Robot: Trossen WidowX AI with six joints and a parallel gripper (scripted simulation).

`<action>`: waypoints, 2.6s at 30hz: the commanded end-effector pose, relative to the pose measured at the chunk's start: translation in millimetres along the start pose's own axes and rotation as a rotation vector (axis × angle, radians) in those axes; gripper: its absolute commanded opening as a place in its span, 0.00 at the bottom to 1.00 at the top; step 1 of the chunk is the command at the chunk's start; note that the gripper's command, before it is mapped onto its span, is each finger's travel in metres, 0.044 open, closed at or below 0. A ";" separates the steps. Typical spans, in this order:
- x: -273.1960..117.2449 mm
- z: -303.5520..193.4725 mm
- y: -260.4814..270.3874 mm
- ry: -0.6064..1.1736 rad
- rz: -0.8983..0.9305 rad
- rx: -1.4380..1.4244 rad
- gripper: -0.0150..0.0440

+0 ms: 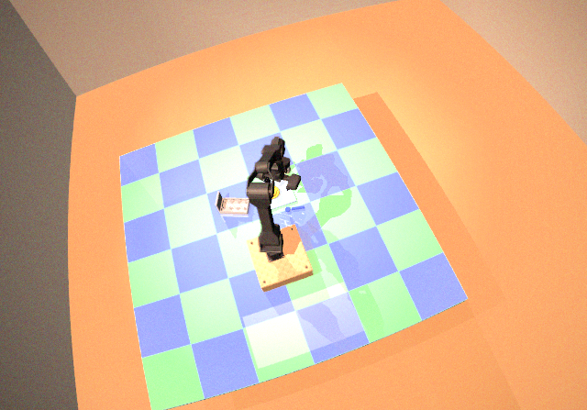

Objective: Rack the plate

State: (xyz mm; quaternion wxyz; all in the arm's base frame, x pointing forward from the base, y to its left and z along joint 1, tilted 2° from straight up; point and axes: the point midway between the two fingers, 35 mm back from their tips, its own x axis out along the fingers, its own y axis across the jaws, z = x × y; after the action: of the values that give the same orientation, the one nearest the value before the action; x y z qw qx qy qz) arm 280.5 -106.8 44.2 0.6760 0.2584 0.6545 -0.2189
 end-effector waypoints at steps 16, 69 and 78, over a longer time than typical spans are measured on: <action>11.9 -3.7 33.9 0.023 -0.041 -0.631 0.93; 73.9 -4.6 37.3 0.030 -0.048 -0.750 0.86; 73.9 -4.6 37.3 0.030 -0.048 -0.750 0.78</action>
State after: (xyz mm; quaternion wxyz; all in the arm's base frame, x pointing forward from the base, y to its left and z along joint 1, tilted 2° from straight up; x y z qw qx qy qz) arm 304.1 -71.8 -26.9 0.7086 -0.0171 0.7050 0.0232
